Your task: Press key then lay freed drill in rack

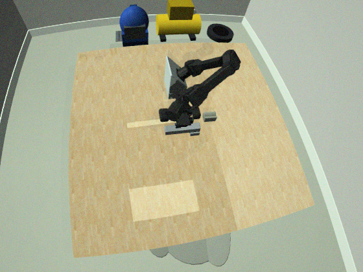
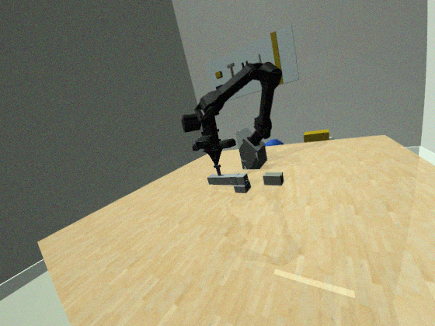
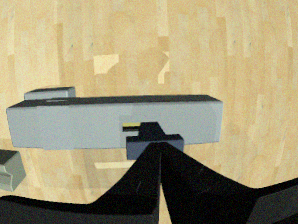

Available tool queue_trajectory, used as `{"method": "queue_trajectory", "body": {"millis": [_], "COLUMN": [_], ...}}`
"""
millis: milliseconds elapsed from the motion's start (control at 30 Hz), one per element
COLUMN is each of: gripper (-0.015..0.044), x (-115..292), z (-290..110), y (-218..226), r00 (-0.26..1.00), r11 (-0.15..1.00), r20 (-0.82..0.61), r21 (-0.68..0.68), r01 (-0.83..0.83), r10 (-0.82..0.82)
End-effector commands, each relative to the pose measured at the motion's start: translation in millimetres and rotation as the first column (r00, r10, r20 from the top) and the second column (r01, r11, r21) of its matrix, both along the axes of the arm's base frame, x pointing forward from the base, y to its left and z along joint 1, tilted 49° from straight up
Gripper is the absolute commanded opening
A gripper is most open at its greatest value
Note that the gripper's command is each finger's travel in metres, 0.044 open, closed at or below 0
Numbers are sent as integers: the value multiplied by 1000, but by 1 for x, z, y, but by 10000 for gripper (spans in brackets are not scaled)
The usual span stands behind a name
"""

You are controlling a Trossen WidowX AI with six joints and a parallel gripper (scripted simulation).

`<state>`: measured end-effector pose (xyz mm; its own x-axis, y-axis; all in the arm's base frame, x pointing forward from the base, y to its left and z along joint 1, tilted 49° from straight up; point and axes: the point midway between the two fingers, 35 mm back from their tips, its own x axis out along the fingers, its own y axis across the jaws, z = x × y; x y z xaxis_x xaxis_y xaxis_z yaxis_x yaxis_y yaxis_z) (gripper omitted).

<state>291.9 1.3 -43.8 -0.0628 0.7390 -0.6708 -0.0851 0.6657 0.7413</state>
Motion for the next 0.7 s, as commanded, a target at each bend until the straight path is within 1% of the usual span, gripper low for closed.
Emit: {"method": "queue_trajectory", "body": {"millis": [0, 33, 167, 333, 467, 500, 533, 567, 600, 667], "gripper": [0, 0, 105, 236, 341, 368, 394, 420, 440, 440], "x": [-12, -12, -5, 7, 8, 9, 11, 13, 15, 15], "z": [-12, -12, -1, 32, 37, 33, 35, 40, 46, 57], "y": [18, 19, 4, -37, -43, -36, -28, -14, 2, 36], "r00": [998, 998, 998, 998, 998, 999, 996, 979, 941, 809], "r11": [999, 999, 999, 999, 999, 999, 996, 987, 966, 900], "r20": [-41, -41, -41, -41, -41, -17, 35, 120, 222, 412], "r21": [8, 8, 5, 4, 4, 2, 0, -6, -21, -72], "r01": [-39, -39, -38, -39, -39, -39, -85, -163, -256, -430], "r10": [39, 39, 39, 39, 39, 39, 85, 163, 254, 420]}}
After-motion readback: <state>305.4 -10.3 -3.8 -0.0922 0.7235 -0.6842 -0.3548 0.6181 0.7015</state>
